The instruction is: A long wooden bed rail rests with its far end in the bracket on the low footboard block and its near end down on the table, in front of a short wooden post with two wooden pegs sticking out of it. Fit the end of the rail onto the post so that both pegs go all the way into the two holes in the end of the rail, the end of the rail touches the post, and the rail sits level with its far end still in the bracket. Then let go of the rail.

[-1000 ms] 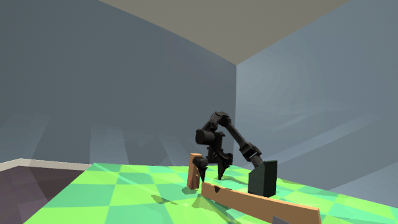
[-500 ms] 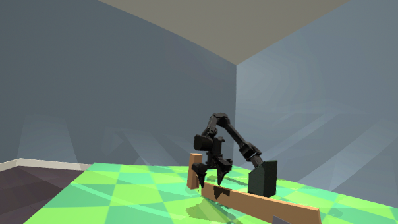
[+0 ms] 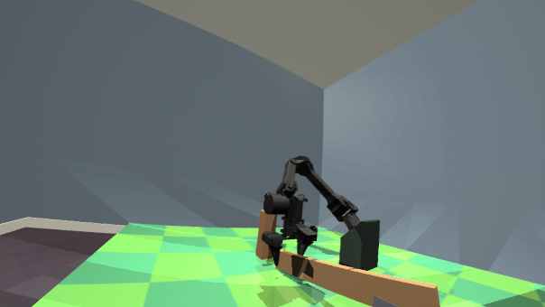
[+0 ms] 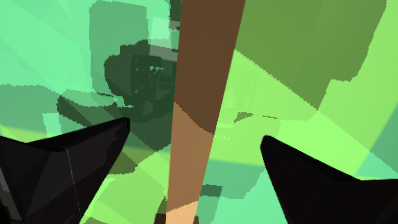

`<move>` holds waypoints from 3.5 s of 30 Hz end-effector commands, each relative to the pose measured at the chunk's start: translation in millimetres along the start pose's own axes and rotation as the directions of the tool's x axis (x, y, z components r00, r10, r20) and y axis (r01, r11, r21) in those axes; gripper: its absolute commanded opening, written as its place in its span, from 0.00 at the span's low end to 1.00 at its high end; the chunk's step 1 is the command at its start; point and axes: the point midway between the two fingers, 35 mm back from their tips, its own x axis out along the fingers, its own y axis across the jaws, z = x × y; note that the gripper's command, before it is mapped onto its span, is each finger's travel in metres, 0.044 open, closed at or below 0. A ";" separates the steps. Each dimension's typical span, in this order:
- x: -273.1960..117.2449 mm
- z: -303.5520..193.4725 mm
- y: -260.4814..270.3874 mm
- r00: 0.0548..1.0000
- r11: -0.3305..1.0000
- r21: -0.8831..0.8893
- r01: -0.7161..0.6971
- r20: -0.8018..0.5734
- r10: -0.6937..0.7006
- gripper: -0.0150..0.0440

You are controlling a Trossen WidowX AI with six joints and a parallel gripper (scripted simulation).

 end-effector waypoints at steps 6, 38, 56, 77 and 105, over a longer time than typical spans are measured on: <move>15.8 -0.4 5.2 1.000 1.000 -0.013 -0.010 -0.009 0.010 1.00; 16.8 -0.5 5.4 1.000 1.000 -0.013 -0.010 -0.009 0.010 0.25; 9.0 0.4 4.5 1.000 1.000 -0.013 -0.009 -0.009 0.009 0.25; -1.6 0.6 3.1 1.000 1.000 -0.012 -0.009 -0.008 0.009 0.25; -15.7 0.8 2.4 1.000 1.000 -0.012 -0.009 -0.007 0.009 0.25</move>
